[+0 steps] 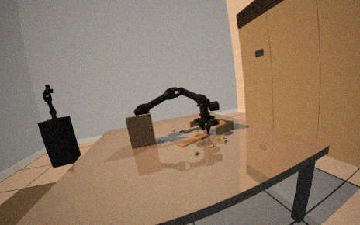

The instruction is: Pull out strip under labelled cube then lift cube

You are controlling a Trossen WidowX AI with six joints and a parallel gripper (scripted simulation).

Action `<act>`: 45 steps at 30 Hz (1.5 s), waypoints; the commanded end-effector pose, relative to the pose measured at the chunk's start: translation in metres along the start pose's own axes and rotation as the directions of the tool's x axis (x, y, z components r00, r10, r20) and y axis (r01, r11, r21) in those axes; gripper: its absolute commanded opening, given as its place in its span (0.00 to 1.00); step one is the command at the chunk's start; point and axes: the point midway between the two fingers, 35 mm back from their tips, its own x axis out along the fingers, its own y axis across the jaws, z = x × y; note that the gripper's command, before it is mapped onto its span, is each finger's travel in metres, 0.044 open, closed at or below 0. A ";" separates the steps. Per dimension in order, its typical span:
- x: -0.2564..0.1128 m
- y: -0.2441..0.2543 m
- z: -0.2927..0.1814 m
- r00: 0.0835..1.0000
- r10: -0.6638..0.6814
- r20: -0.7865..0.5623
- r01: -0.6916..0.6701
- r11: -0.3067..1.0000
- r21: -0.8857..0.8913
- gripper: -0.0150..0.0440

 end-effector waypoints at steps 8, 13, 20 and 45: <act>-0.017 0.011 -0.017 1.000 -0.002 0.004 0.002 1.000 -0.003 0.25; -0.028 0.020 -0.030 1.000 0.000 0.001 0.000 1.000 0.001 0.25; -0.041 0.033 -0.048 1.000 0.005 -0.003 -0.005 1.000 0.006 0.25; -0.043 0.074 -0.106 1.000 0.007 -0.005 -0.007 1.000 0.010 0.25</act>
